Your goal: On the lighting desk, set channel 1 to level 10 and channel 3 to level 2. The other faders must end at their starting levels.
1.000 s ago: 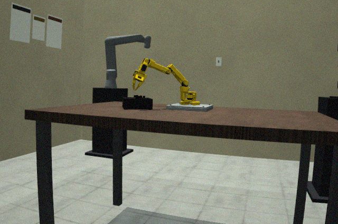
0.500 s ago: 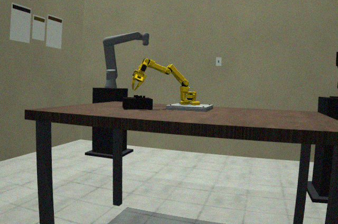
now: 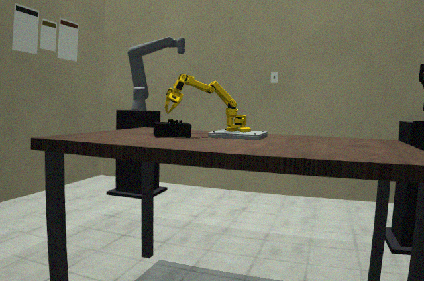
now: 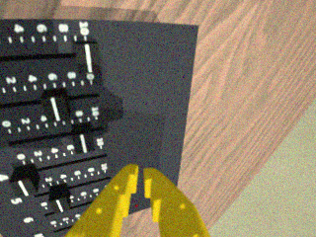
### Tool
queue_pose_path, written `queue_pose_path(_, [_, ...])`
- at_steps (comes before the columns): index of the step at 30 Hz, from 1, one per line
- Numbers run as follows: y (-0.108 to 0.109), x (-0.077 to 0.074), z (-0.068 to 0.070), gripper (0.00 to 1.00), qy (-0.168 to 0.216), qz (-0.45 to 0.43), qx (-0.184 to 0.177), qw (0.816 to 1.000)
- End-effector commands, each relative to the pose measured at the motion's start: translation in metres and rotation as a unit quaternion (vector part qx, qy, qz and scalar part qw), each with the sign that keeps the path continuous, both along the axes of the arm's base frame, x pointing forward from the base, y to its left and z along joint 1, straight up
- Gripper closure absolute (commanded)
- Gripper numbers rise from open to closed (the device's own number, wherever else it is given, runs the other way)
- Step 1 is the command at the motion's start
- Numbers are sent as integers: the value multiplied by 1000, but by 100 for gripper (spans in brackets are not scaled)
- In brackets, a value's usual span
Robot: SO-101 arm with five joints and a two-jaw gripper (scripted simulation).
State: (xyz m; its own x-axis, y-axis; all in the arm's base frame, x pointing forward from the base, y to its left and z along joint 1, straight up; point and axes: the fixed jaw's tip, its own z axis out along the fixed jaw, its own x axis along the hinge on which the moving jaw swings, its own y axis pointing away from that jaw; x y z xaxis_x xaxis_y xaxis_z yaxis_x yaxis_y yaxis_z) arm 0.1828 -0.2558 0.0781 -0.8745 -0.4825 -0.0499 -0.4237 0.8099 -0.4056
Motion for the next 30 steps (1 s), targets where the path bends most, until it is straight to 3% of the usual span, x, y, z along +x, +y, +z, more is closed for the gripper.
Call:
queue_pose_path(1, [-3, -1, -6, 100, 3, -1, 3, 1000])
queue_pose_path(17, [-4, -1, -23, 100, 13, 0, 17, 1000])
queue_pose_path(30, [-4, -1, -24, 100, 15, 0, 19, 1000])
